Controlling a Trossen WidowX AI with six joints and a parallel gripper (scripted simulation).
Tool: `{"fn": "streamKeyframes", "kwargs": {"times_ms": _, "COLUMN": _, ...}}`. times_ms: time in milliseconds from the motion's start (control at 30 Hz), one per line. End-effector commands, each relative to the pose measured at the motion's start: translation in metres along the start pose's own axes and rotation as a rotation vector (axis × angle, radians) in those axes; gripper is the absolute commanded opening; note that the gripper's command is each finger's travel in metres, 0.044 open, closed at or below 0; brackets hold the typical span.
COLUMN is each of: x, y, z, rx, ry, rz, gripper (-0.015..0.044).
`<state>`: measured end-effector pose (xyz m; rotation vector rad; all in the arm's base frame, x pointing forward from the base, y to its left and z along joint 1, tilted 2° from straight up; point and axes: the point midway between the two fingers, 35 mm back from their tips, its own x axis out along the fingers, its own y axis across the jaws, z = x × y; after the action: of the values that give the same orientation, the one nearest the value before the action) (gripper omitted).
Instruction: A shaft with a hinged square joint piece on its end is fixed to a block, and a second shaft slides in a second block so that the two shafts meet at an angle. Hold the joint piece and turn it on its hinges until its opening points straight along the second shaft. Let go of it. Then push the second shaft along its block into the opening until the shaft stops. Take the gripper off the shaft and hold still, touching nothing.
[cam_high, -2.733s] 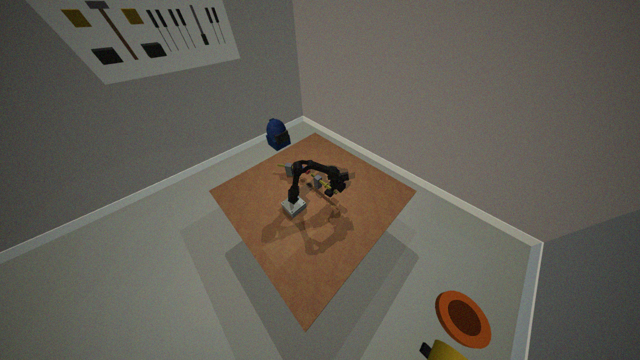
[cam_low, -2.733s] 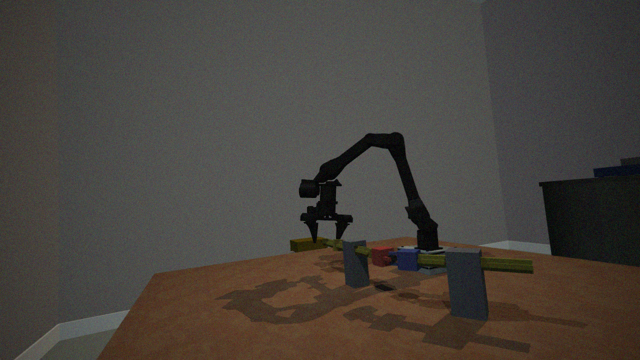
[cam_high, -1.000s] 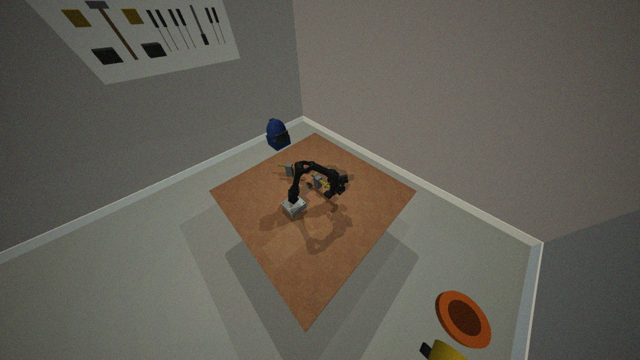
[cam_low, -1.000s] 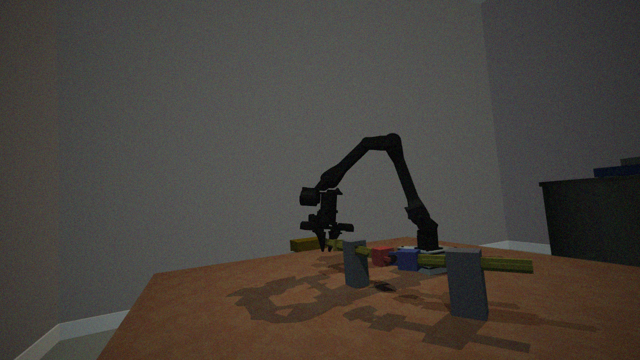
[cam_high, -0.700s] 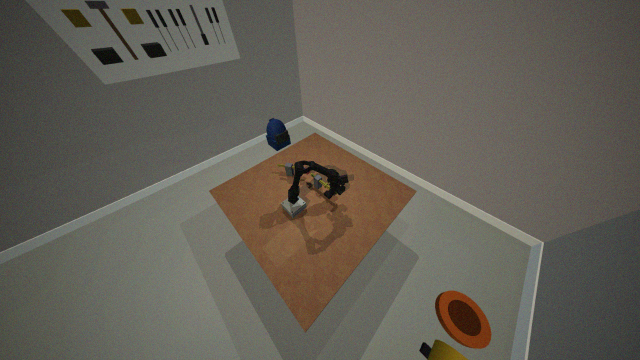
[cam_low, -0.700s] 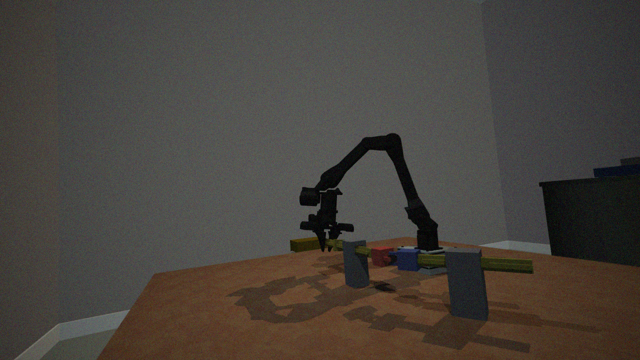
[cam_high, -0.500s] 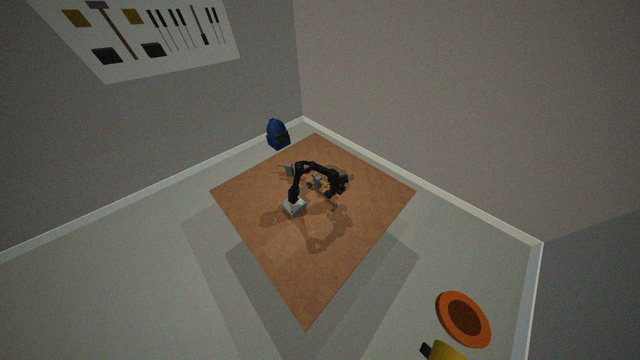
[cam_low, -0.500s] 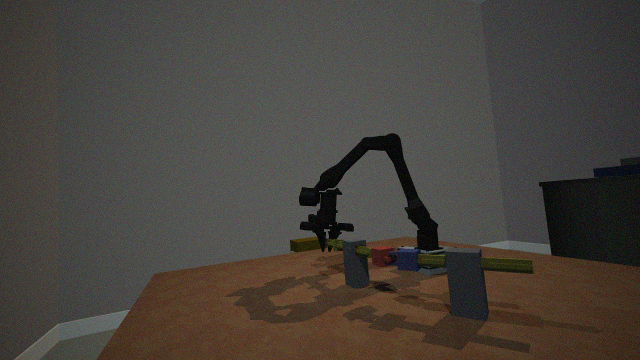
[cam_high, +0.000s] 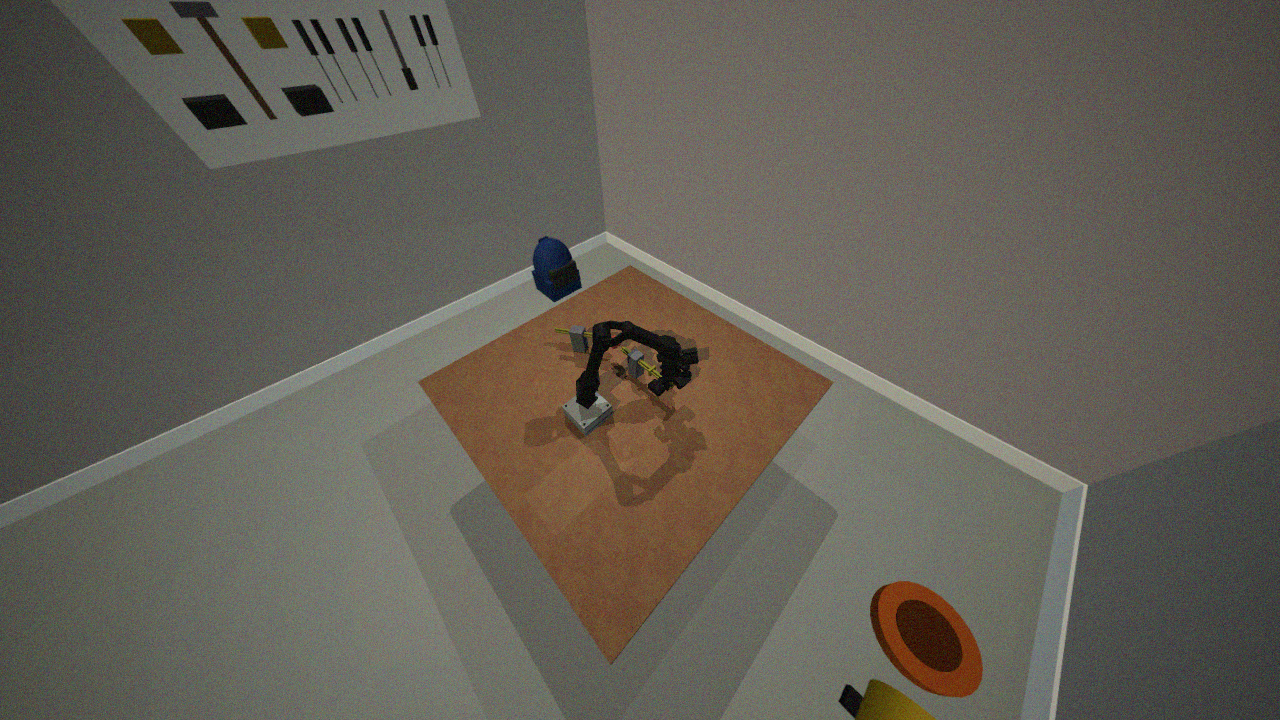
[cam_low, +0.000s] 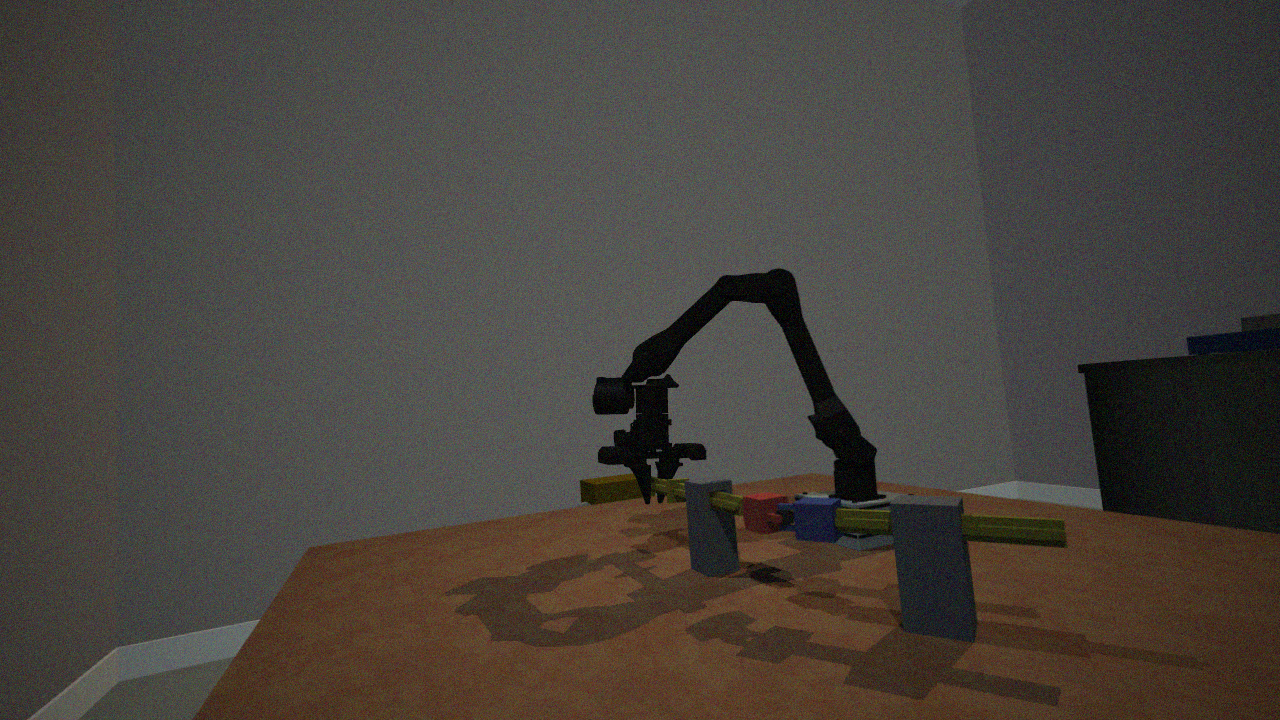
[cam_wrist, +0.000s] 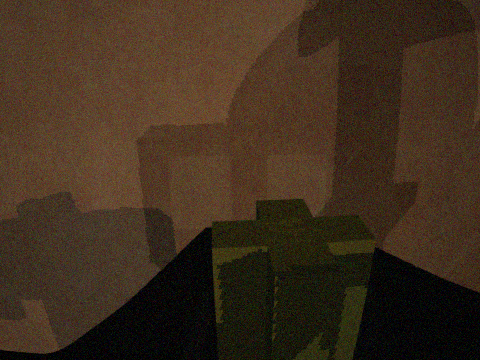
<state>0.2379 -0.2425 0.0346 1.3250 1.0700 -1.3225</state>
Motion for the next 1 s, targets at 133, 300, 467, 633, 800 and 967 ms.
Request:
{"fn": "streamKeyframes", "kwargs": {"times_ms": 133, "x": 0.002, "y": -0.001, "z": -0.001, "rx": 0.004, "ry": 0.006, "rz": -0.051, "gripper": 0.0067}}
{"fn": "streamKeyframes", "kwargs": {"times_ms": 300, "x": 0.0, "y": 0.0, "z": -0.001, "rx": 0.0, "ry": 0.0, "rz": -0.034, "gripper": 0.0047}}
{"fn": "streamKeyframes", "kwargs": {"times_ms": 467, "x": 0.0, "y": 0.0, "z": -0.001, "rx": 0.0, "ry": 0.0, "rz": -0.034, "gripper": 0.0}}
{"fn": "streamKeyframes", "kwargs": {"times_ms": 633, "x": 0.0, "y": 0.0, "z": -0.002, "rx": 0.001, "ry": 0.001, "rz": -0.037, "gripper": 0.0}}
{"fn": "streamKeyframes", "kwargs": {"times_ms": 800, "x": 0.001, "y": 0.0, "z": -0.008, "rx": 0.002, "ry": 0.004, "rz": -0.045, "gripper": 0.0}}
{"fn": "streamKeyframes", "kwargs": {"times_ms": 967, "x": 0.002, "y": 0.0, "z": -0.016, "rx": 0.003, "ry": 0.006, "rz": -0.052, "gripper": 0.0}}
